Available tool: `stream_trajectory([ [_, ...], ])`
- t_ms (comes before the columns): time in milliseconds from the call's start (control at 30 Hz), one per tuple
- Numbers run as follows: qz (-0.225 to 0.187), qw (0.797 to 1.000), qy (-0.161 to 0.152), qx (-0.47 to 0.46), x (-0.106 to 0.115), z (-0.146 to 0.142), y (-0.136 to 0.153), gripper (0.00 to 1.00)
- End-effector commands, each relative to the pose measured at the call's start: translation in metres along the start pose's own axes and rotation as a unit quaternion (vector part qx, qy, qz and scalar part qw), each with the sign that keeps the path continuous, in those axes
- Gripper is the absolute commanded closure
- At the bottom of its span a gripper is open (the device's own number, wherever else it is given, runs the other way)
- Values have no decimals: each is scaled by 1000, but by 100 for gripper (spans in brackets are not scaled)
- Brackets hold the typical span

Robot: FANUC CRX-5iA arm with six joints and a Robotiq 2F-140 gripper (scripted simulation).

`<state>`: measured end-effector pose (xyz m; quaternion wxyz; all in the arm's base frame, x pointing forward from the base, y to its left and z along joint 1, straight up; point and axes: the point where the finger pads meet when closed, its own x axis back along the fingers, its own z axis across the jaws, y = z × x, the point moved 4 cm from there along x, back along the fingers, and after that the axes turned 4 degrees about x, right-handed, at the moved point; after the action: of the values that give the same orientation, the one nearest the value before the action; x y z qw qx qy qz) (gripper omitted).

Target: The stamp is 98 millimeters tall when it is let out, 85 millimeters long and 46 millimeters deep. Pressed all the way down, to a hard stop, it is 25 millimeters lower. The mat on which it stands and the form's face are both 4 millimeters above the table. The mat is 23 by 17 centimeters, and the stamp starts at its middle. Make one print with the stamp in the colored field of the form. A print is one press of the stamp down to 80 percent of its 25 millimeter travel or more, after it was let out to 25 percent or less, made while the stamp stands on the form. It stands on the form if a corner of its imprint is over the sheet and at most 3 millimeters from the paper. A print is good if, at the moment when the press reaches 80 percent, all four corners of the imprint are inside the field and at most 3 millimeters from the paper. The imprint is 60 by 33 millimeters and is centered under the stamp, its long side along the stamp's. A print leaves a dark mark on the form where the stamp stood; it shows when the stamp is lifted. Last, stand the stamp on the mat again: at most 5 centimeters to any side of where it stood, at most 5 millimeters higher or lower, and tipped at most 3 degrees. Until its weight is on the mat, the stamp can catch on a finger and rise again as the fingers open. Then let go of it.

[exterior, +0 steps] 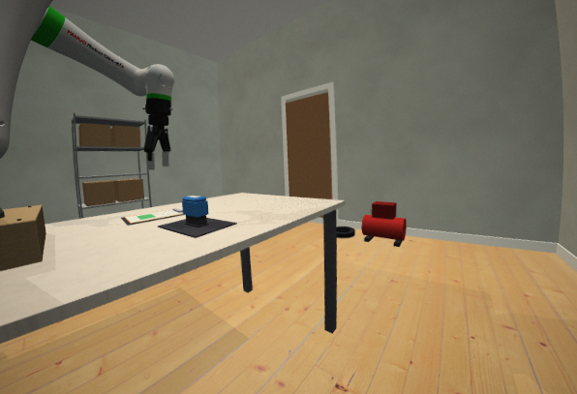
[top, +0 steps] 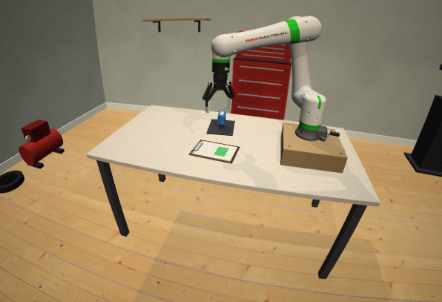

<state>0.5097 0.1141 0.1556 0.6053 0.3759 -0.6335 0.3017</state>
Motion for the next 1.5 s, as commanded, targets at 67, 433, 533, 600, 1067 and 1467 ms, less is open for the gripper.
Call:
stream_trajectory([
  [67,10,983,-1,-184,-4,-18,29,0],
  [433,2,909,-11,-418,-7,-30,55,0],
  [533,0,876,-13,-482,-8,-33,61,0],
  [600,-1,852,-14,-523,-8,-34,64,0],
  [1067,3,644,-15,-765,-9,-38,72,0],
  [1467,36,408,-16,-912,-55,-39,69,0],
])
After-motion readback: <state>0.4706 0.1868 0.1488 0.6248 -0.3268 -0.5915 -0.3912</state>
